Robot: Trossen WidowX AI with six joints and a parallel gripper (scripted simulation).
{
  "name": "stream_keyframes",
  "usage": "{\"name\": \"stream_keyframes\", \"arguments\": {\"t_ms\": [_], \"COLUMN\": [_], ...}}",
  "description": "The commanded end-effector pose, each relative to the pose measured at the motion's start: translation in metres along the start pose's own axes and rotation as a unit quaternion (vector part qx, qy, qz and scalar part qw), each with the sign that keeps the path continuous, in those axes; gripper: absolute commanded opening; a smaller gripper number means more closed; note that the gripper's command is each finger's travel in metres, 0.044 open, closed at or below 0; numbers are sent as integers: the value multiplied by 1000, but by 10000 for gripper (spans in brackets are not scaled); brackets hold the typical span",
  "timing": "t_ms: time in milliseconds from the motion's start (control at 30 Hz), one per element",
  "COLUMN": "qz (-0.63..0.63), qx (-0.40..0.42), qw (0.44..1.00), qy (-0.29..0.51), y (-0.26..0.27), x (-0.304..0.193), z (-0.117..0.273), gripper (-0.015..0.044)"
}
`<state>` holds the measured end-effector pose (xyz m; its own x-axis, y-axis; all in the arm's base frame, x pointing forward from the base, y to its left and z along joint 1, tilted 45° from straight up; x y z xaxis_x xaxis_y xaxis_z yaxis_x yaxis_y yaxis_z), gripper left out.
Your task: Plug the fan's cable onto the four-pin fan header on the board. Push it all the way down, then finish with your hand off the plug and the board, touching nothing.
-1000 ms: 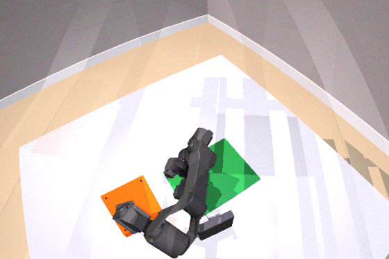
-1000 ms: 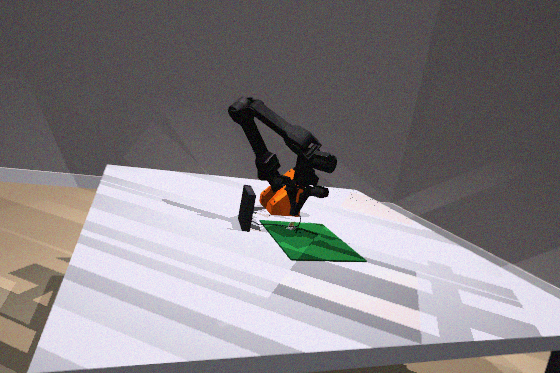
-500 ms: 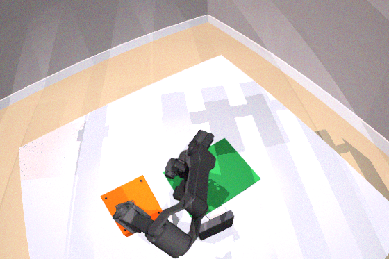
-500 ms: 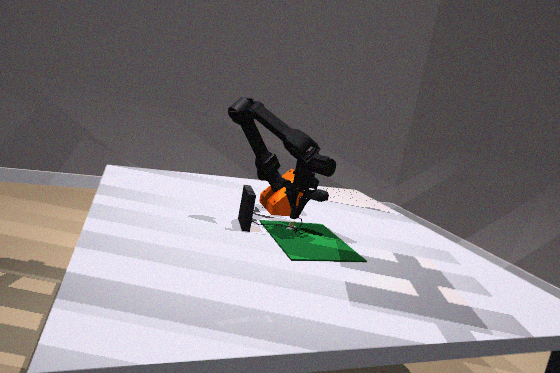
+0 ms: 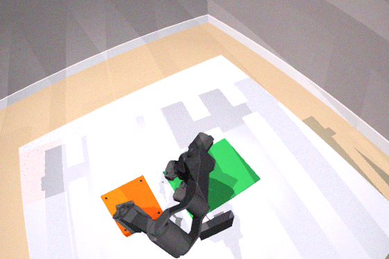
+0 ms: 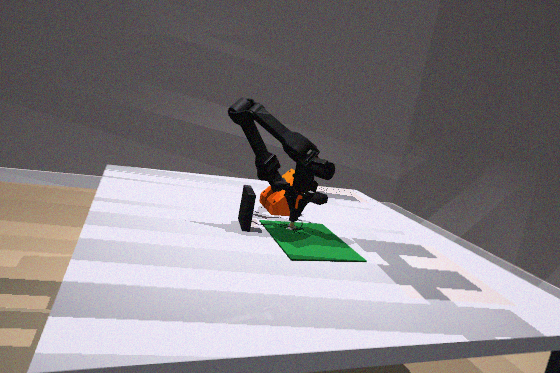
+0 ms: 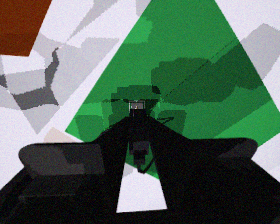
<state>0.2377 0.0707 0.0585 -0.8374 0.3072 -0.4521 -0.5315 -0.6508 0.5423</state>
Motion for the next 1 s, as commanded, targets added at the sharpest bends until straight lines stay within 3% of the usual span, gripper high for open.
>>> {"name": "stream_keyframes", "arguments": {"t_ms": [0, 967], "qz": [3, 4], "qx": [1, 1], "qw": [1000, 1000], "qy": [3, 3], "y": [0, 0], "x": [-1, -2], "z": [0, -3], "gripper": [0, 0]}}
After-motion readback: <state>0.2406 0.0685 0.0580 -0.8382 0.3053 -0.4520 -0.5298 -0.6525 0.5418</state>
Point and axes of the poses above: the point midway between the two fingers, 35 mm back from their tips, its own z axis back along the fingers, its own y axis across the jaws, x = y × z, the point moved 7 cm from there along z, back along the fingers, and after that the axes turned 12 degrees about z, right-handed, at the moved point
